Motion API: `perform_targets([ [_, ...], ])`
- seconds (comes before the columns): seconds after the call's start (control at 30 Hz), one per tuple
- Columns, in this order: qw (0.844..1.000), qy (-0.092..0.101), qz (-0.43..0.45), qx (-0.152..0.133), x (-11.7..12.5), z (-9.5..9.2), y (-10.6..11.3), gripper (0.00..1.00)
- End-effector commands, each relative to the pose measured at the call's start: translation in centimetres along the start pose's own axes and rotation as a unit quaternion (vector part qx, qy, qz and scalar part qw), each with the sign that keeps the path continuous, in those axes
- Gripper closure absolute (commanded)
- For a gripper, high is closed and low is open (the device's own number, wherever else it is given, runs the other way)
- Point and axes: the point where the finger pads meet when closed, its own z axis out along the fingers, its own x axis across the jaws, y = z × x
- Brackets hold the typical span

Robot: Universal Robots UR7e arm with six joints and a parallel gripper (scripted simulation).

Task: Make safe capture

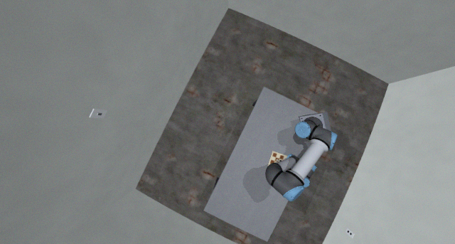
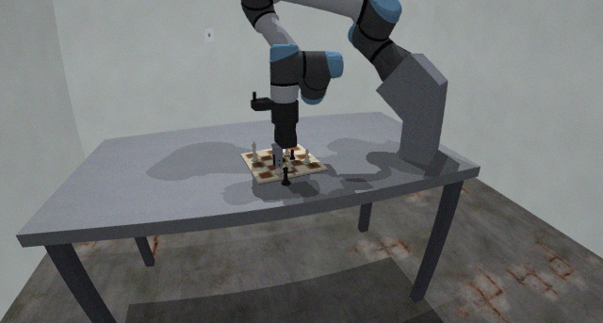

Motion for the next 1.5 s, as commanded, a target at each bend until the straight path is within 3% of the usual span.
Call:
perform_targets([
  [0.0,1.0,0.0,0.0,0.001,0.0,0.0,0.0,0.84],
  [0.03,1.0,0.0,0.0,0.001,0.0,0.0,0.0,0.68],
  [0.1,1.0,0.0,0.0,0.001,0.0,0.0,0.0,0.68],
  [0.13,1.0,0.0,0.0,0.001,0.0,0.0,0.0,0.52],
  [0.2,1.0,0.0,0.0,0.001,0.0,0.0,0.0,0.52],
  [0.23,1.0,0.0,0.0,0.001,0.0,0.0,0.0,0.37],
  [0.37,1.0,0.0,0.0,0.001,0.0,0.0,0.0,0.37],
  [0.4,1.0,0.0,0.0,0.001,0.0,0.0,0.0,0.21],
  [0.93,1.0,0.0,0.0,0.001,0.0,-0.6,0.0,0.21],
  [1.47,1.0,0.0,0.0,0.001,0.0,-7.4,0.0,0.21],
])
